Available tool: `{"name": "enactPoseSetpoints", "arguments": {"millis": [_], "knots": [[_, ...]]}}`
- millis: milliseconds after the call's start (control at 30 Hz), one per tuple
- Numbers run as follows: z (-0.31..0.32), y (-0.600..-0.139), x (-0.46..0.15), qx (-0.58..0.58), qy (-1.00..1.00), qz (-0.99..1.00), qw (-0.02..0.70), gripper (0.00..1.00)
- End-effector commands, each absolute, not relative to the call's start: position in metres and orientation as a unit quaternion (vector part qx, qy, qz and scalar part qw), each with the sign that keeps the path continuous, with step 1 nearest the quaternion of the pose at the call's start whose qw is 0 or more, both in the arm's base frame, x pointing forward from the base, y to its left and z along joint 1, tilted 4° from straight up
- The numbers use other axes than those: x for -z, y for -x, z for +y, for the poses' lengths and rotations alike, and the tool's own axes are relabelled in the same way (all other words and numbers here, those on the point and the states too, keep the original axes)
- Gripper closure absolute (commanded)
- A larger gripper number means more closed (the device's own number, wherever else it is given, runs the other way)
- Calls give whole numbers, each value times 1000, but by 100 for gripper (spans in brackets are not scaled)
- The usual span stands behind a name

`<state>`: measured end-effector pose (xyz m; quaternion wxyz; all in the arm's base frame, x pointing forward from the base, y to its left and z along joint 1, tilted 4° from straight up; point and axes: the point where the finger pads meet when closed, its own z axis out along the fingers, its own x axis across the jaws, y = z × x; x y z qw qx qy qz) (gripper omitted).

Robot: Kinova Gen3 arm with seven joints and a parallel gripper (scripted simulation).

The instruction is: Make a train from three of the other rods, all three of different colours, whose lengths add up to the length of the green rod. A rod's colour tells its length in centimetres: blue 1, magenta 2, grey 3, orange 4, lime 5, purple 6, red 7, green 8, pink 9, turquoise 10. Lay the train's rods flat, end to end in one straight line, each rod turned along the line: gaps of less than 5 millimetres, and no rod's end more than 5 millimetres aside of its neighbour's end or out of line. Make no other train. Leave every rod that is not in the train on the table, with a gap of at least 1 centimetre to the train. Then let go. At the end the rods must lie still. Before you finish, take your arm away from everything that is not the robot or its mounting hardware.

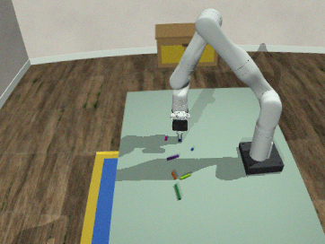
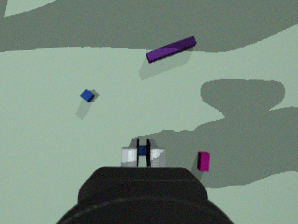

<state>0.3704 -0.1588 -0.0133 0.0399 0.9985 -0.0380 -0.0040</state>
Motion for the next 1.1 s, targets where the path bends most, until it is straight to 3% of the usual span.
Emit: {"name": "enactPoseSetpoints", "arguments": {"millis": [0,33,100,133,200,233,400,433,1067], "knots": [[-158,-371,14,3,-998,-40,39,76],[-158,-371,14,3,-998,-40,39,70],[-158,-371,14,3,-998,-40,39,70],[-158,-371,14,3,-998,-40,39,64],[-158,-371,14,3,-998,-40,39,64],[-158,-371,14,3,-998,-40,39,58],[-158,-371,14,3,-998,-40,39,52],[-158,-371,14,3,-998,-40,39,46],[-156,-369,-2,7,-998,-40,38,46]]}}
